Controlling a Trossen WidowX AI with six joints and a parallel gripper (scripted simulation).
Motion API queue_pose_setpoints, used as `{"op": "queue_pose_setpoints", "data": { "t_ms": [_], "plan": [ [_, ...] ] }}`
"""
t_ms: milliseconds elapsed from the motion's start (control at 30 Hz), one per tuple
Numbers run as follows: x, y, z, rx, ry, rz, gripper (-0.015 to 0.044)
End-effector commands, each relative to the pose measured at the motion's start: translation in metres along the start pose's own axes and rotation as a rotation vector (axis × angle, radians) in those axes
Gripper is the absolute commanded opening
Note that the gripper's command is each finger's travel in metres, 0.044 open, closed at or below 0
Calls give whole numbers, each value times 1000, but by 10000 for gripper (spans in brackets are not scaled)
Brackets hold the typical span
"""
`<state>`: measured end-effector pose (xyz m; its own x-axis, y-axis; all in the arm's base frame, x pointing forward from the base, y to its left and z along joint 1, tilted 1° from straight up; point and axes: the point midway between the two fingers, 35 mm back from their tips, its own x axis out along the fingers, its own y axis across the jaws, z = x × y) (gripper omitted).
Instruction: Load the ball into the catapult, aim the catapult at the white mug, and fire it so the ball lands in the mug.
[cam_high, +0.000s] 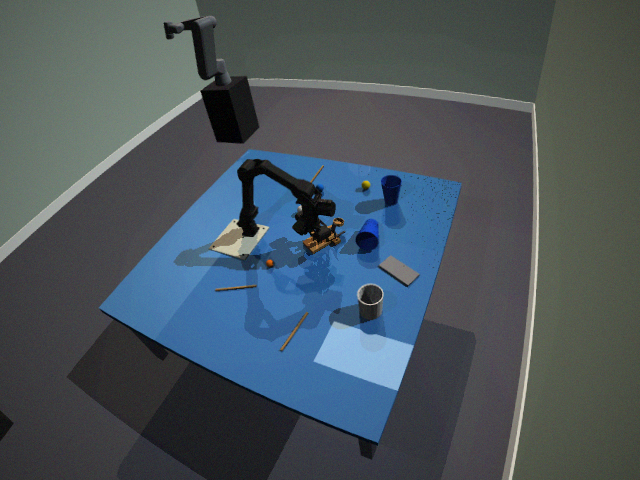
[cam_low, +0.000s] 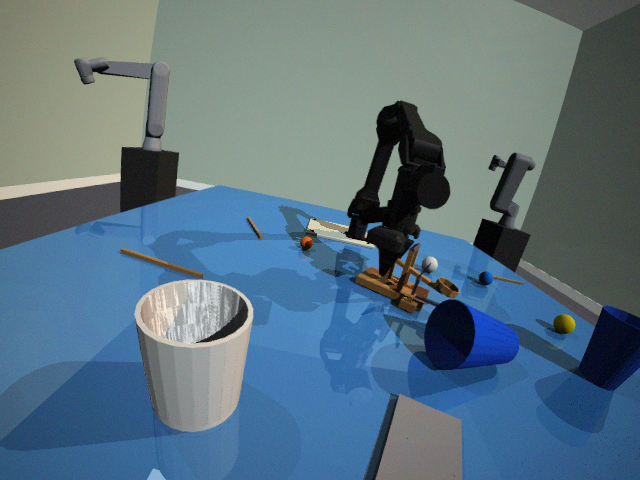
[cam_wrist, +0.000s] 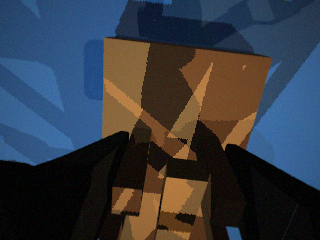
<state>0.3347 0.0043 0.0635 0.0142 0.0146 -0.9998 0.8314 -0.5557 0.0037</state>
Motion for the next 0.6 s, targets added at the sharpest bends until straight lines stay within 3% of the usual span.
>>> {"op": "queue_pose_setpoints", "data": {
  "t_ms": [0,67,200,300,567],
  "plan": [
    [0,1,0,0,0,3,125],
    [0,1,0,0,0,3,111],
    [-32,1,-1,0,0,1,6],
    [-50,0,-1,0,0,0,0],
    [-50,15,14,-118,-3,2,0]
  ]
}}
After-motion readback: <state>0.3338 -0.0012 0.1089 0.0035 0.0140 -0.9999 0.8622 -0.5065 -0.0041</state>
